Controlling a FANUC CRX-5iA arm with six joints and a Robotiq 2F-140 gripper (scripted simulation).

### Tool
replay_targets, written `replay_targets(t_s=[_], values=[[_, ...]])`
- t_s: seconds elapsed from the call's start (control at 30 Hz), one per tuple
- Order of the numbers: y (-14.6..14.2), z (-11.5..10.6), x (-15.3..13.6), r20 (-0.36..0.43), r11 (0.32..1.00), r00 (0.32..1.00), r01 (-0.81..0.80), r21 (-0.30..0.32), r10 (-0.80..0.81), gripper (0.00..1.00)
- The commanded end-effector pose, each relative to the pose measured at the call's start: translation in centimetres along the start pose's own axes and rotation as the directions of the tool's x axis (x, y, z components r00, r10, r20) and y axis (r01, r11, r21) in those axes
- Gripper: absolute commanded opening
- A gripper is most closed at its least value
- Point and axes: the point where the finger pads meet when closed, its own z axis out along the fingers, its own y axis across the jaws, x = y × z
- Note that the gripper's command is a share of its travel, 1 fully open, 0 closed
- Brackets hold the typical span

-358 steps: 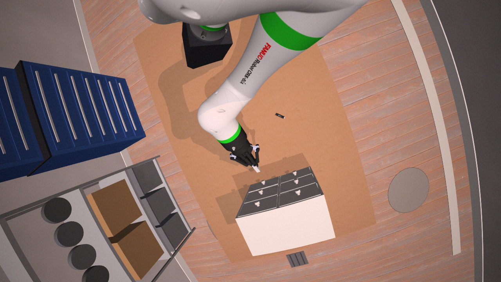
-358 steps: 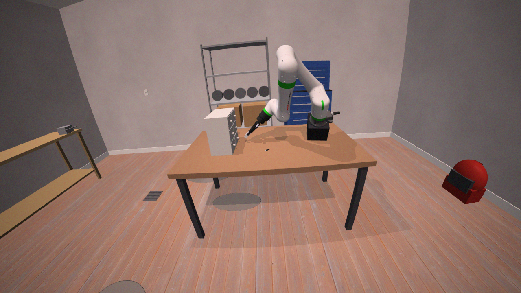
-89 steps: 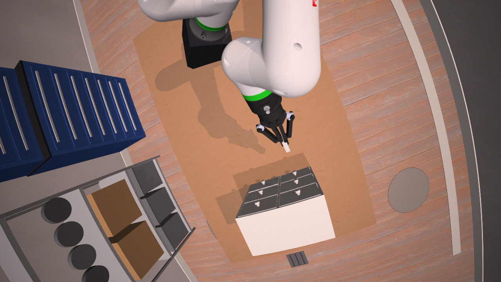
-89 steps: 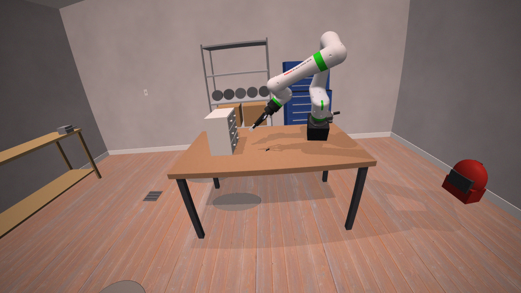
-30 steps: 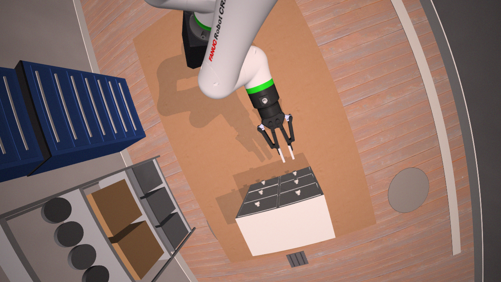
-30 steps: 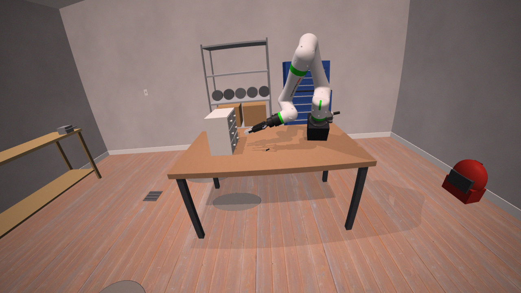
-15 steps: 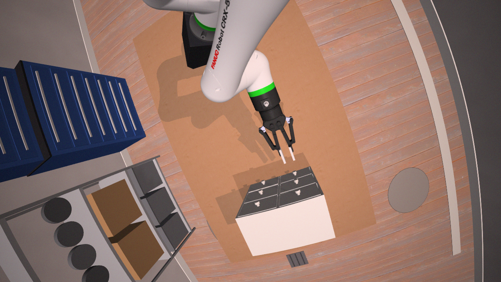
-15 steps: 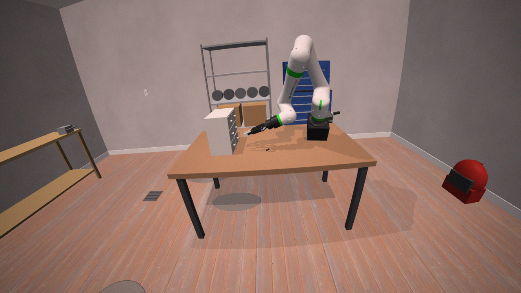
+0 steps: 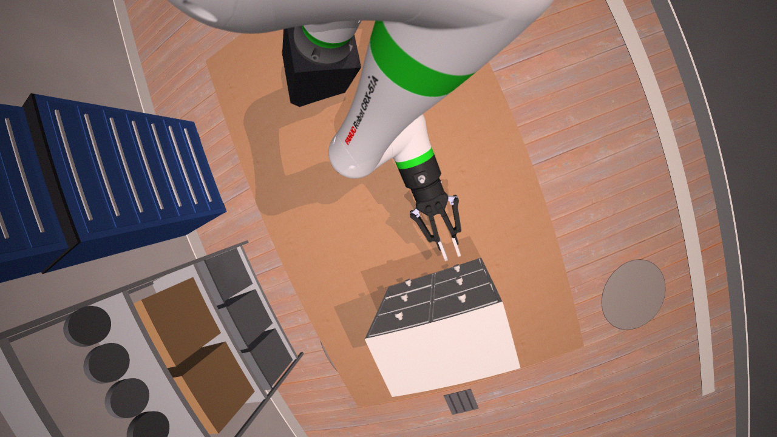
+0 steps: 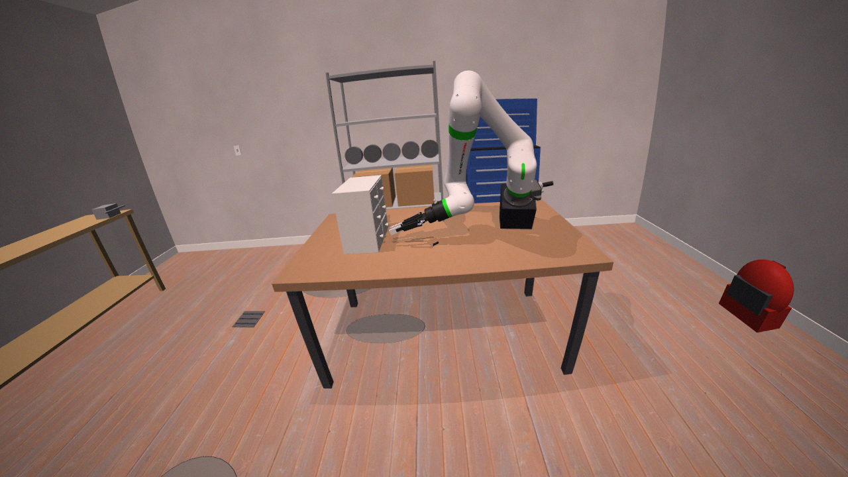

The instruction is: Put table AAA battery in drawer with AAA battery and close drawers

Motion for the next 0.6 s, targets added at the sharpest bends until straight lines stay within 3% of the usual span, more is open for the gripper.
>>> replay_targets(t_s=[0.0,0.57], values=[[-0.01,1.45,1.28,-0.002,1.0,1.0,0.0,0.0,0.0,0.2],[-0.01,2.36,1.98,-0.002,1.0,1.0,0.0,0.0,0.0,0.2]])
